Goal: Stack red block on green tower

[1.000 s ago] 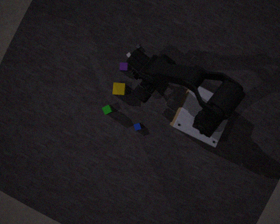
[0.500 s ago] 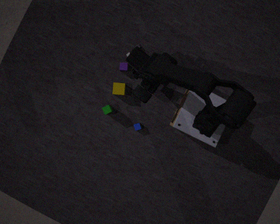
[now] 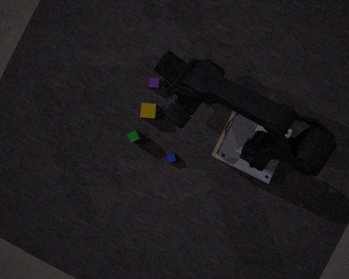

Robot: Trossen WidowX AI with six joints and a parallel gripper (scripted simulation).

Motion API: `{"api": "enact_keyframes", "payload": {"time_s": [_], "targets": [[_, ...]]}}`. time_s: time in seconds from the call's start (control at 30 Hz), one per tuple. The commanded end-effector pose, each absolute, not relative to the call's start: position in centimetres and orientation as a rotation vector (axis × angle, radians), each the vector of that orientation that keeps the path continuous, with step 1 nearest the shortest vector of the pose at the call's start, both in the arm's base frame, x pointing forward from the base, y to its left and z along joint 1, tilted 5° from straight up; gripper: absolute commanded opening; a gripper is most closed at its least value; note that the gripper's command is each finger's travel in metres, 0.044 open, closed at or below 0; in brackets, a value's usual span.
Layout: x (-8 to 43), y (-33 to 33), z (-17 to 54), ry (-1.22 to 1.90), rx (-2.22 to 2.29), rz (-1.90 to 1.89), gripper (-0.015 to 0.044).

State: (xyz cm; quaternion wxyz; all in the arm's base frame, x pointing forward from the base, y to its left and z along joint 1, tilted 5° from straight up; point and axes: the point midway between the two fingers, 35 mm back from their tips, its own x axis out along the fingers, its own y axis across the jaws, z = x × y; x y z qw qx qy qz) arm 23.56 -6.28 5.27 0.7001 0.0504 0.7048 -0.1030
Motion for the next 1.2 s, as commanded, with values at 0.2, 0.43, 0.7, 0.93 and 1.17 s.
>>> {"api": "enact_keyframes", "payload": {"time_s": [0.2, 0.43, 0.7, 0.93, 1.17], "targets": [[23.7, -6.1, 6.4, 1.562, 0.11, -0.236, 0.0], [26.8, -3.7, 6.7, 1.559, 0.114, -0.232, 0.0], [30.2, 0.2, 6.7, 1.557, 0.117, -0.229, 0.0], [32.6, 4.2, 6.4, 1.556, 0.12, -0.226, 0.0], [34.3, 8.8, 5.8, 1.556, 0.122, -0.224, 0.0]]}}
